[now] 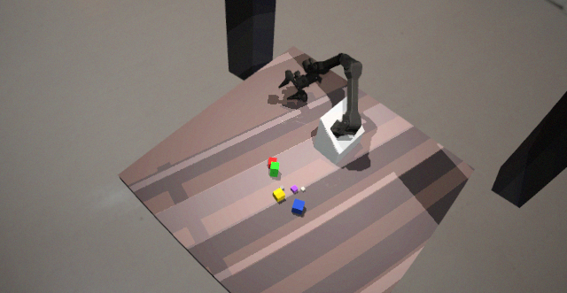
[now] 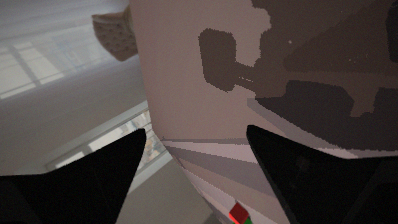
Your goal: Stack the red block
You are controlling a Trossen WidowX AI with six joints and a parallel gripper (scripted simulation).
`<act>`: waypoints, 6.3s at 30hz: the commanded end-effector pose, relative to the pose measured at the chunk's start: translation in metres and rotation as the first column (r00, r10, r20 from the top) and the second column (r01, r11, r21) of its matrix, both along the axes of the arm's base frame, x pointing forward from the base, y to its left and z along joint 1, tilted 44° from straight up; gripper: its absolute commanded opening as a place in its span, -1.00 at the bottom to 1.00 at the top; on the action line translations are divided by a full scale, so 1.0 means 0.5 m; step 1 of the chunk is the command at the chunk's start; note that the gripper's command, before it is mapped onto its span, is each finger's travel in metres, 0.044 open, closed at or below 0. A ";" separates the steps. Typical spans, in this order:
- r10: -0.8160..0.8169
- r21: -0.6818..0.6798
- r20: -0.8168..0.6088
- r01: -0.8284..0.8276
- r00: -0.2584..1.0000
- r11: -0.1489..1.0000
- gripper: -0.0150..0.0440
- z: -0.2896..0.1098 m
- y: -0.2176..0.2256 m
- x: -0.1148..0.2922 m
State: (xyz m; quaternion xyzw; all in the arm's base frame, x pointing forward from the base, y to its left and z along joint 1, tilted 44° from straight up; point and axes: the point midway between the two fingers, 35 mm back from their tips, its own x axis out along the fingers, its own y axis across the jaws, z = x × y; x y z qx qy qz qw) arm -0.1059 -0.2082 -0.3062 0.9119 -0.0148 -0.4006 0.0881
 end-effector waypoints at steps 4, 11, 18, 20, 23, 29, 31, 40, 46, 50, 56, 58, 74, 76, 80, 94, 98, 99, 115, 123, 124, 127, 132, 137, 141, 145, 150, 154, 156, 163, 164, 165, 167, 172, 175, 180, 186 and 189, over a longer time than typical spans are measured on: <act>0.099 -0.035 -0.007 -0.099 0.995 0.995 1.00 0.011 -0.016 0.022; 0.370 -0.138 -0.035 -0.371 0.928 0.918 1.00 0.041 -0.054 0.090; 0.645 -0.275 -0.099 -0.643 0.758 0.715 1.00 0.080 -0.087 0.165; 0.709 -0.310 -0.121 -0.705 0.694 0.637 1.00 0.091 -0.093 0.188; 0.782 -0.308 -0.132 -0.775 0.610 0.552 1.00 0.109 -0.088 0.220; 0.873 -0.346 -0.164 -0.856 0.459 0.385 1.00 0.134 -0.086 0.269; 0.892 -0.365 -0.177 -0.869 0.416 0.333 1.00 0.140 -0.087 0.283; 0.951 -0.503 -0.306 -0.856 0.045 -0.121 1.00 0.191 -0.081 0.395; 0.892 -0.564 -0.409 -0.715 -0.192 -0.413 1.00 0.227 -0.059 0.472; 0.814 -0.588 -0.482 -0.569 -0.325 -0.575 1.00 0.251 -0.037 0.523; 0.662 -0.595 -0.586 -0.306 -0.467 -0.743 1.00 0.284 0.004 0.592; 0.604 -0.591 -0.621 -0.208 -0.500 -0.780 1.00 0.295 0.020 0.614; 0.255 -0.501 -0.802 0.375 -0.541 -0.780 1.00 0.369 0.147 0.723; 0.255 -0.501 -0.802 0.375 -0.541 -0.780 1.00 0.369 0.147 0.723; 0.255 -0.501 -0.802 0.375 -0.541 -0.780 1.00 0.362 0.153 0.725; 0.257 -0.503 -0.801 0.375 -0.540 -0.779 1.00 0.288 0.218 0.740; 0.257 -0.503 -0.801 0.375 -0.540 -0.779 1.00 0.280 0.225 0.742; 0.257 -0.503 -0.801 0.375 -0.540 -0.779 1.00 0.277 0.227 0.743; 0.258 -0.503 -0.801 0.375 -0.540 -0.778 1.00 0.240 0.262 0.751; 0.259 -0.504 -0.801 0.375 -0.540 -0.778 1.00 0.223 0.278 0.753; 0.259 -0.504 -0.801 0.375 -0.540 -0.778 1.00 0.223 0.278 0.753; 0.259 -0.504 -0.801 0.375 -0.540 -0.778 1.00 0.223 0.278 0.753; 0.259 -0.504 -0.801 0.375 -0.540 -0.778 1.00 0.223 0.278 0.753; 0.259 -0.504 -0.801 0.375 -0.540 -0.778 1.00 0.223 0.278 0.753; 0.259 -0.504 -0.801 0.375 -0.540 -0.778 0.73 0.223 0.278 0.753; 0.259 -0.504 -0.801 0.375 -0.540 -0.778 0.38 0.223 0.278 0.753; 0.259 -0.504 -0.801 0.375 -0.540 -0.778 0.00 0.223 0.278 0.753; 0.259 -0.504 -0.801 0.375 -0.540 -0.778 -0.09 0.223 0.278 0.753; 0.259 -0.504 -0.801 0.375 -0.540 -0.778 -0.14 0.223 0.278 0.753; 0.258 -0.503 -0.801 0.375 -0.540 -0.779 -0.49 0.259 0.243 0.746; 0.257 -0.503 -0.801 0.375 -0.540 -0.779 -0.49 0.268 0.235 0.744; 0.257 -0.503 -0.801 0.375 -0.540 -0.779 -0.49 0.275 0.228 0.743; 0.257 -0.503 -0.801 0.375 -0.540 -0.779 -0.49 0.288 0.216 0.740; 0.256 -0.502 -0.802 0.375 -0.540 -0.779 -0.49 0.322 0.184 0.733; 0.256 -0.501 -0.802 0.375 -0.540 -0.780 -0.49 0.342 0.165 0.729; 0.255 -0.501 -0.802 0.375 -0.541 -0.780 -0.49 0.375 0.135 0.722; 0.255 -0.501 -0.802 0.375 -0.541 -0.780 -0.49 0.396 0.115 0.718; 0.260 -0.504 -0.800 0.369 -0.542 -0.781 -0.49 0.391 0.121 0.718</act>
